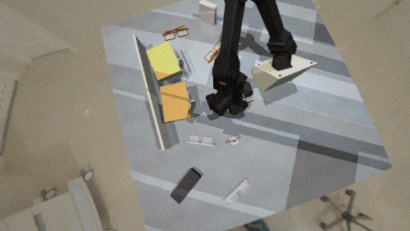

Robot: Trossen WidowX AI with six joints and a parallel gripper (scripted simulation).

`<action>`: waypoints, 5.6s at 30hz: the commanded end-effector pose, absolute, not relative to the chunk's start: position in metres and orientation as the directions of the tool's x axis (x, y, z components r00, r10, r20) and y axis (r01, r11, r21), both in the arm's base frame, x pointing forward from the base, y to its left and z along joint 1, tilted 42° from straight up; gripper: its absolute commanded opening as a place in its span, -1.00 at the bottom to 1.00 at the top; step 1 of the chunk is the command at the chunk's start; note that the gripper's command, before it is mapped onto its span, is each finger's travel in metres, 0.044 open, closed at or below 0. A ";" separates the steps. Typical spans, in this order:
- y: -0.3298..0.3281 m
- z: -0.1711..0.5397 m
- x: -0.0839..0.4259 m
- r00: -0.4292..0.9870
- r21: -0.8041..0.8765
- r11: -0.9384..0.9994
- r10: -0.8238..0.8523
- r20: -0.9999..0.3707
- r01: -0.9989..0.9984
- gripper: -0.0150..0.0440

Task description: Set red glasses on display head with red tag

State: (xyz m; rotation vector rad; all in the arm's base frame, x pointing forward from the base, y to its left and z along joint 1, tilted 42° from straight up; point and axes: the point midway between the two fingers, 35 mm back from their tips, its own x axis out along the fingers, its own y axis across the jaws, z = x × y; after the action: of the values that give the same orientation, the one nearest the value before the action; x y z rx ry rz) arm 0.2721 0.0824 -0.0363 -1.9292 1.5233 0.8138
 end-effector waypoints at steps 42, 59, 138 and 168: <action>0.051 -0.072 0.275 0.170 -0.049 -0.202 -0.645 -0.745 -0.978 -0.02; 0.046 -0.077 0.277 0.169 -0.053 -0.196 -0.641 -0.749 -0.979 -0.33; 0.258 -0.050 0.149 0.572 0.826 -0.147 -0.655 -0.494 0.544 -0.49; 0.272 -0.062 0.117 0.653 0.715 0.199 -0.615 -0.442 0.670 -0.49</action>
State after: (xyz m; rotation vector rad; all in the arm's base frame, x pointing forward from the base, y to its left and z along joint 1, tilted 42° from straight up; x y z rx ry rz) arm 0.1168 0.2717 -0.0614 -3.6983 -0.2303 3.2279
